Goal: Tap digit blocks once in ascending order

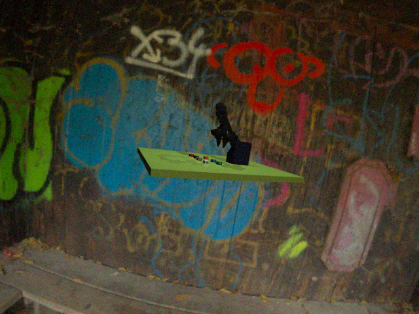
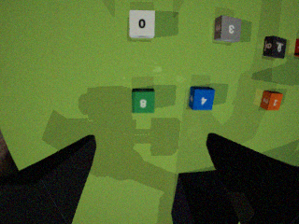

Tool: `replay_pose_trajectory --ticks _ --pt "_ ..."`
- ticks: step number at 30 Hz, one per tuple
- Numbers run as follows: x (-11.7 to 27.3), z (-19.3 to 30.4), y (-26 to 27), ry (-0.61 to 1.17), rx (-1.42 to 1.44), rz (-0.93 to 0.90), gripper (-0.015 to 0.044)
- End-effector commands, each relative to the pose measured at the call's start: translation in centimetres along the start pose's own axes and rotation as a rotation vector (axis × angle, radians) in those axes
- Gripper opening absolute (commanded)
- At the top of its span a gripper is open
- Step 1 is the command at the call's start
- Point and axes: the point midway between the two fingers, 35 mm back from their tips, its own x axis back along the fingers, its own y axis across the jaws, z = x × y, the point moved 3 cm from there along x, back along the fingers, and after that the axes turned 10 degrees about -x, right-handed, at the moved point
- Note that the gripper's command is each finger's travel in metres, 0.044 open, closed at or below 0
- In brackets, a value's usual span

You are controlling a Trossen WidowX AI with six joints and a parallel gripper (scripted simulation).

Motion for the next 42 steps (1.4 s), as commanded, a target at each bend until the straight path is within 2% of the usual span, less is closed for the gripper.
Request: replay_pose_trajectory --ticks 1,10,20,39,42 --pt "0.1 0.0 0.1 0.002 -0.004 -0.003 0.0400" --pt "0.2 -0.7 0.4 0.002 -0.004 -0.004 0.0400" --pt "0.2 -10.8 2.4 -0.002 -0.008 -0.004 0.0400" --pt "0.1 -11.0 2.4 -0.002 -0.008 -0.003 0.0400" --pt "0.3 -11.7 0.0 -0.002 -0.007 -0.004 0.0400"
